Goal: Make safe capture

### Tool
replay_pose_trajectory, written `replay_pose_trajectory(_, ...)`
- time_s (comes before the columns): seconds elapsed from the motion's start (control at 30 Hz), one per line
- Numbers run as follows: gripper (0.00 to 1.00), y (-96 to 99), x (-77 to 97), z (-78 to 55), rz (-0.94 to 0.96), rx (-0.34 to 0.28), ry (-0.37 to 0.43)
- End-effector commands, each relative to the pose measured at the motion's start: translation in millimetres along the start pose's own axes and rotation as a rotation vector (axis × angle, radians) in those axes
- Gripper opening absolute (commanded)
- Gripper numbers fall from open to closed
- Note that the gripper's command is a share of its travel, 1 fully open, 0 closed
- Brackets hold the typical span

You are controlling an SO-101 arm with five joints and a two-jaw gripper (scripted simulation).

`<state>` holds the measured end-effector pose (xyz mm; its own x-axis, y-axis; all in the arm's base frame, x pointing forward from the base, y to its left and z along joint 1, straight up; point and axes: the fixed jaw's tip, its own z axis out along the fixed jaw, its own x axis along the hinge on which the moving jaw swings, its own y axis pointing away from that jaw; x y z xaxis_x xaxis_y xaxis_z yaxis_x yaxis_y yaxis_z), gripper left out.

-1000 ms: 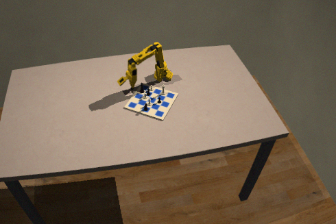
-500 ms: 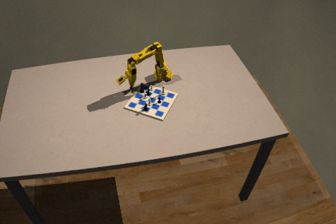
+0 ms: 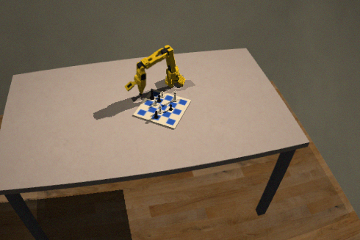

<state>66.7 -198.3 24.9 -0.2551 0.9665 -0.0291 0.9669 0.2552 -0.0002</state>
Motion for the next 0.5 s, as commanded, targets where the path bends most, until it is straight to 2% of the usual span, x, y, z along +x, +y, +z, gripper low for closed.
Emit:
replay_pose_trajectory(0.0,0.0,2.5,0.0,3.9,-0.004,-0.001,0.004)
replay_pose_trajectory(0.47,0.0,2.5,0.1,7.6,-0.004,-0.001,0.004)
